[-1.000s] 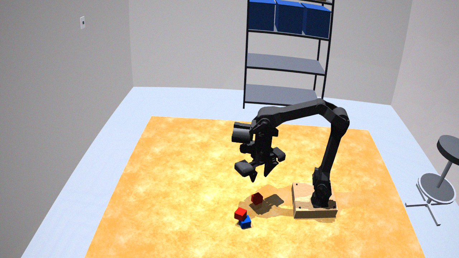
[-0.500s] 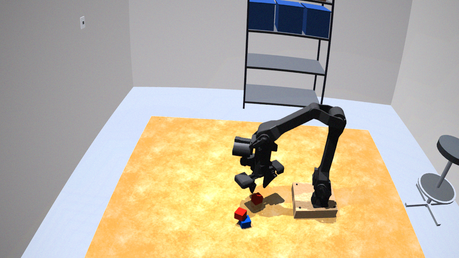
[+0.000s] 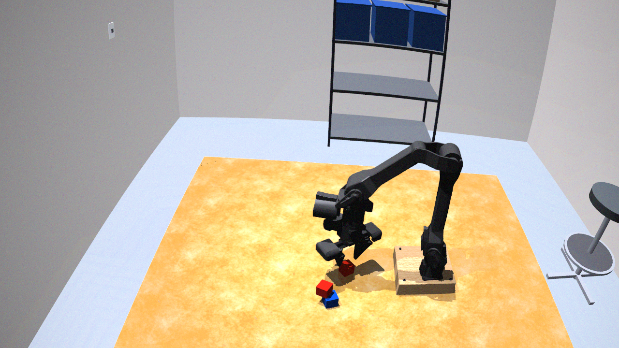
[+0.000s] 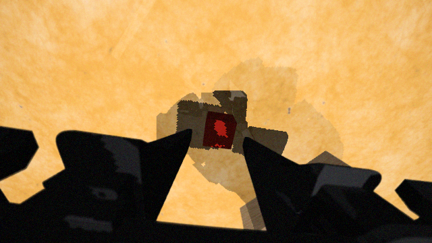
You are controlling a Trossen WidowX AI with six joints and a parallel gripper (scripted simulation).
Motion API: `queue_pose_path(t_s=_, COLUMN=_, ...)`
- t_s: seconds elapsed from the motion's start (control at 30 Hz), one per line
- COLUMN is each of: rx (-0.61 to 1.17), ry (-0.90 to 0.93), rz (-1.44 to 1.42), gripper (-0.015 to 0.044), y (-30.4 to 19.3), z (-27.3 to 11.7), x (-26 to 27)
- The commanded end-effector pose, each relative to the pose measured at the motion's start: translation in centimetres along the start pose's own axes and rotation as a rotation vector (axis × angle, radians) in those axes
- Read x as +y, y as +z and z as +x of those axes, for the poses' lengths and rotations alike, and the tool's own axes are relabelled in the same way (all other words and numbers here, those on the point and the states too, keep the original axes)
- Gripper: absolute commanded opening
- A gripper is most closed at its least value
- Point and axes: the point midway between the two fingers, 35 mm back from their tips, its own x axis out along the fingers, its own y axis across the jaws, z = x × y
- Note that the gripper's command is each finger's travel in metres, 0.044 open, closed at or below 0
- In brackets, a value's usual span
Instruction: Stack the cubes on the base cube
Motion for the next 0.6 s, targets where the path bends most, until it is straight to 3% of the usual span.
queue_pose_path(t_s=0.0, rx=0.007, ry=-0.007, rz=-0.004, gripper=0.0265, y=-0.1, z=0.9, x=-0.1)
queue_pose_path(t_s=0.4, rx=0.005, ry=-0.008, rz=-0.006, gripper=0.0265, y=-0.1, z=2.5, x=-0.2)
queue_pose_path(t_s=0.57, rx=0.005, ry=-0.008, rz=-0.006, gripper=0.0134, y=-0.1, z=2.5, x=-0.2)
